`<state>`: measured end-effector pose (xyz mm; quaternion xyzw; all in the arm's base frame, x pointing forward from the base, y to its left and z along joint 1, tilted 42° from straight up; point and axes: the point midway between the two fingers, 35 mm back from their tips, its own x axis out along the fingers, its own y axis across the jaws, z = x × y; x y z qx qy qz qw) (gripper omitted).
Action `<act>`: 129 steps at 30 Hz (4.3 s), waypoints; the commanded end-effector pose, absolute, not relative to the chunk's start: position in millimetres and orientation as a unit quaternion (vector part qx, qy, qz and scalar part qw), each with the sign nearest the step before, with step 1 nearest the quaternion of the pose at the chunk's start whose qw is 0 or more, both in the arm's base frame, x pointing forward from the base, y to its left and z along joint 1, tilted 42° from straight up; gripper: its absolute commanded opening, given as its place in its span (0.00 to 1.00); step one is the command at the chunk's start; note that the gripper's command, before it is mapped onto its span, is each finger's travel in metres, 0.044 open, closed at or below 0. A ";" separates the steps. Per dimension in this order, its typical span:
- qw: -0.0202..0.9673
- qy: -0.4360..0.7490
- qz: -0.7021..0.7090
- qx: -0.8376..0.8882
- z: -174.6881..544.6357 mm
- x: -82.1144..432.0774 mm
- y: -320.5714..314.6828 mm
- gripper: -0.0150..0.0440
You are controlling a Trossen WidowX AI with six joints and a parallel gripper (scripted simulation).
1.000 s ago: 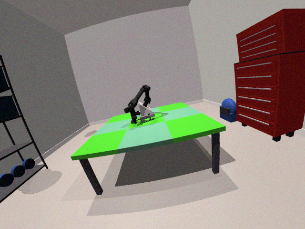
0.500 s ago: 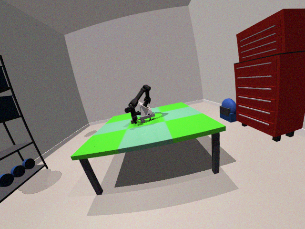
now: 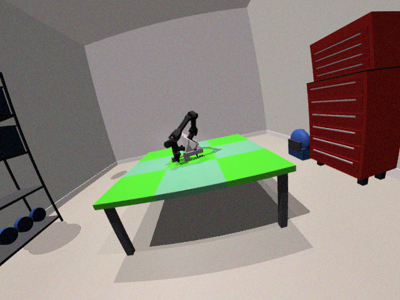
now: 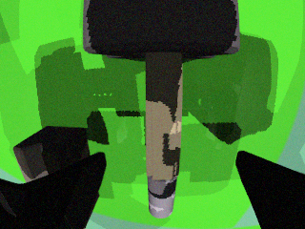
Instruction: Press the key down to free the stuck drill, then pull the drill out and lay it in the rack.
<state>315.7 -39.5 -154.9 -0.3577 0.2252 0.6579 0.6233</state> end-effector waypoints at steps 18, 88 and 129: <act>0.626 0.226 0.658 -0.352 -153.9 312.5 -34.6 1.00; 0.623 0.225 0.658 -0.357 -153.5 309.5 -31.0 0.30; 0.626 0.226 0.658 -0.352 -158.9 310.4 -42.5 0.25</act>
